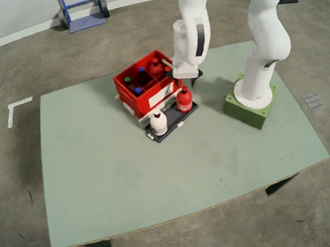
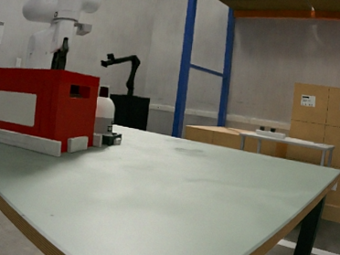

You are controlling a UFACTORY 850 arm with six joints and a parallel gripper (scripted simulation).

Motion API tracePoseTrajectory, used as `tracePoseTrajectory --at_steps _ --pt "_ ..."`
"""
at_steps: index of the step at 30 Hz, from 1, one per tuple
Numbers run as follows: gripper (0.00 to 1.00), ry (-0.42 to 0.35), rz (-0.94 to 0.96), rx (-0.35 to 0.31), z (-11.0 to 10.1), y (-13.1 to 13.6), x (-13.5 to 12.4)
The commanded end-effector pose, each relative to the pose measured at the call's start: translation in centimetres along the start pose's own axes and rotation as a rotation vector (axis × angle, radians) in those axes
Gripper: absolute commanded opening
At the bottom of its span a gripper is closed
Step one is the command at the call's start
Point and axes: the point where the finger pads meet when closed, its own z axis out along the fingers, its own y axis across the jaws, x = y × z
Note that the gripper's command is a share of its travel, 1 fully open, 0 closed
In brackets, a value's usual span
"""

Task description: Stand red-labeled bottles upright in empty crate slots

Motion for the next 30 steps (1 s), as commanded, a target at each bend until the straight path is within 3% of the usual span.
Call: tracePoseTrajectory --at_steps 1,30 --pt "0.66 0.0 0.0 -0.001 0.2 0.1 0.0" --pt "0.66 0.0 0.0 -0.001 3.3 0.1 0.0"
